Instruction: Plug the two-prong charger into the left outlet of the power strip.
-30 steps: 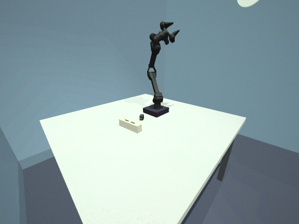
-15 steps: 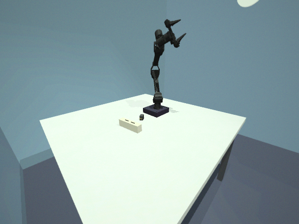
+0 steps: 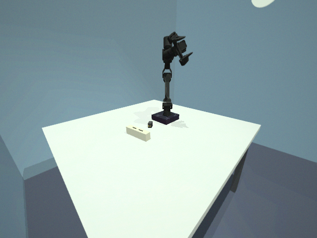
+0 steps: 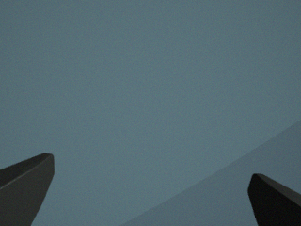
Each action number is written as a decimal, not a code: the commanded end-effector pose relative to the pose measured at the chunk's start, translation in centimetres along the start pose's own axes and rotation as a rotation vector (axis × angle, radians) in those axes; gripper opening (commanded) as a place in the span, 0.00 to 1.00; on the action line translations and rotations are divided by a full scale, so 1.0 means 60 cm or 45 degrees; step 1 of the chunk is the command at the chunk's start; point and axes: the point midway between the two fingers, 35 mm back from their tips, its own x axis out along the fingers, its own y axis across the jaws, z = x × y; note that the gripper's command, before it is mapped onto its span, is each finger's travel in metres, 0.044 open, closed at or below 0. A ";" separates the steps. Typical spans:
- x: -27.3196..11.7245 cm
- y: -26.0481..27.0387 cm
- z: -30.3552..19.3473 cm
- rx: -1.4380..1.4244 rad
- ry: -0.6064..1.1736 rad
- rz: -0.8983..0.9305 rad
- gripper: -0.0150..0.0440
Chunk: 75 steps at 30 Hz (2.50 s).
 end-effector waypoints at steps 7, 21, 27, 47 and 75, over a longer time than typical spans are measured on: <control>-0.015 0.060 -0.207 0.312 0.504 0.046 1.00; -0.124 0.152 -0.417 0.649 1.117 0.066 1.00; -0.192 0.199 -0.482 0.797 1.375 0.076 1.00; -0.467 0.409 -0.553 1.407 2.300 0.197 1.00; -0.554 0.496 -0.528 1.597 2.565 0.280 1.00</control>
